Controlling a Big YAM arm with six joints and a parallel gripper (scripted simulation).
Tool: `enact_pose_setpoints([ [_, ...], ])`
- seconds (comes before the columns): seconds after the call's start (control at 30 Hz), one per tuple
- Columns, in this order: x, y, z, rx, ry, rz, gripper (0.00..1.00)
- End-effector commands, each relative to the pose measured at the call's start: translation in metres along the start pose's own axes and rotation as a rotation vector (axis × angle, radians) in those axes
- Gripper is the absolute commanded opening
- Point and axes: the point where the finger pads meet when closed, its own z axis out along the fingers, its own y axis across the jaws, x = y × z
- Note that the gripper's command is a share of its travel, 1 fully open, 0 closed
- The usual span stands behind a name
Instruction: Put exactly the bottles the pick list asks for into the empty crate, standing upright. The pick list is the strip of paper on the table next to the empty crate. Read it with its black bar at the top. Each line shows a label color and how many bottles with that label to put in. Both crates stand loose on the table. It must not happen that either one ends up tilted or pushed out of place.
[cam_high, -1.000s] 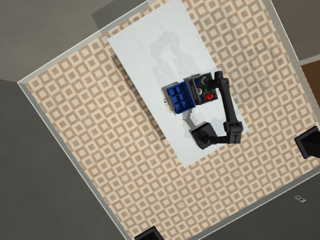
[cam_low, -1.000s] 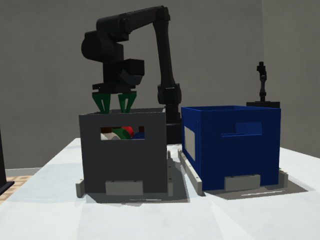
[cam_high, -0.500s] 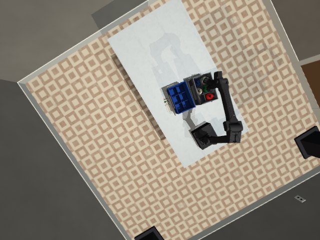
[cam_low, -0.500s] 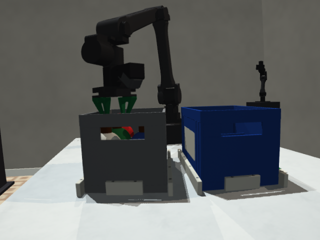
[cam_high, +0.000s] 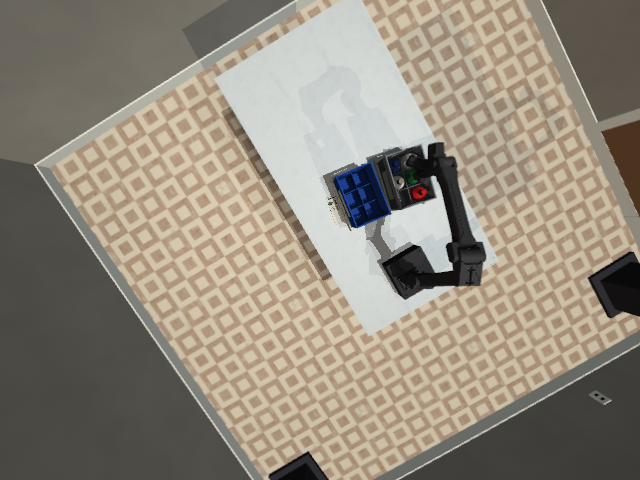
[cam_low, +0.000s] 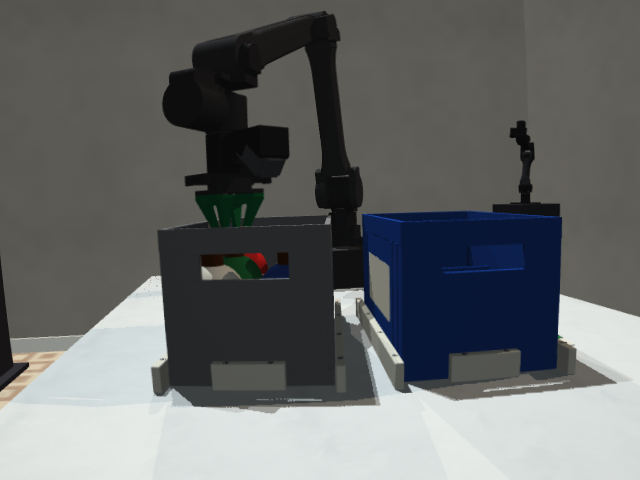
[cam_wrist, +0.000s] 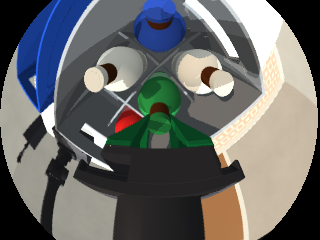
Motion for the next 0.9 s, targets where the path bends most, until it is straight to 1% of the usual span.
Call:
enact_pose_setpoints([
  [0.0,-0.0178,-0.0198,-0.0213,0.058,-0.031,-0.017,0.00],
  [0.87,-0.0181,-0.0196,-0.0164,0.050,-0.027,-0.017,0.00],
])
